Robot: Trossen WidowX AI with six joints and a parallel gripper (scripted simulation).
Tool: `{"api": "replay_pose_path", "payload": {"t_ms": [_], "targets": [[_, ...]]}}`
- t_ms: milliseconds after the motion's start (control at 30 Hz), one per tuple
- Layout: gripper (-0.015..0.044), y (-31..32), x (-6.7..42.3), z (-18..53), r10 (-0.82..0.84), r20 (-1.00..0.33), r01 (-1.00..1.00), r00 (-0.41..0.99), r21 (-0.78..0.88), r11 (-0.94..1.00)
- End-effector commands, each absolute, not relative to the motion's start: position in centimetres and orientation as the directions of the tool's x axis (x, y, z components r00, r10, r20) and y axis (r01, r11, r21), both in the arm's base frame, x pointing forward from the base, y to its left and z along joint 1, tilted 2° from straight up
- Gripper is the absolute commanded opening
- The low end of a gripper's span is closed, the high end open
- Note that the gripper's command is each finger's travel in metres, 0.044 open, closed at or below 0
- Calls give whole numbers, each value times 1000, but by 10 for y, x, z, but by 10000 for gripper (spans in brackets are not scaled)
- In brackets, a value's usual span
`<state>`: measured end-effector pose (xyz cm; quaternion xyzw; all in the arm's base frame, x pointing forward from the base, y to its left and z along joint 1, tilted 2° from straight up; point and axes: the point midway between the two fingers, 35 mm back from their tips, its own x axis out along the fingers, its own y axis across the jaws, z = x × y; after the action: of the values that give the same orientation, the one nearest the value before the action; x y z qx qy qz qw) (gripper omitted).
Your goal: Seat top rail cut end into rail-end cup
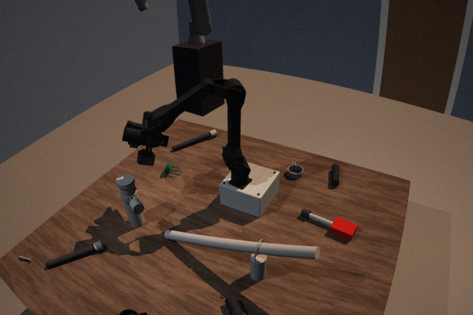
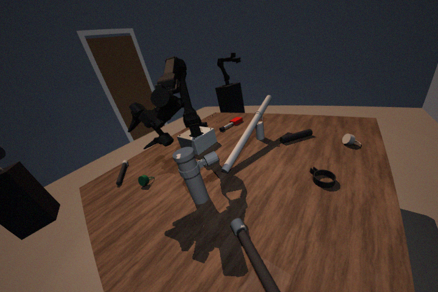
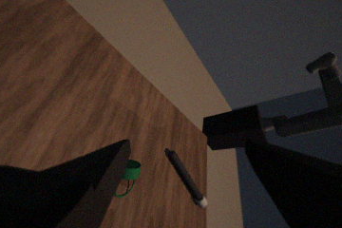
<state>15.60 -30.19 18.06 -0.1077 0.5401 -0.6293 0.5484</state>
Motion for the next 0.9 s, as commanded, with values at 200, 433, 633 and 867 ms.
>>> {"api": "replay_pose_path", "payload": {"t_ms": [200, 433, 633, 867], "targets": [[440, -245, 218, 174, -770, -637, 599, -39, -632, 492], [440, -143, 272, 175, -514, -789, 425, 337, -359, 831], [440, -41, 282, 184, -155, -840, 134, 521, -99, 986], [440, 1, 275, 190, 12, -839, -9, 544, 9, 1000]]}}
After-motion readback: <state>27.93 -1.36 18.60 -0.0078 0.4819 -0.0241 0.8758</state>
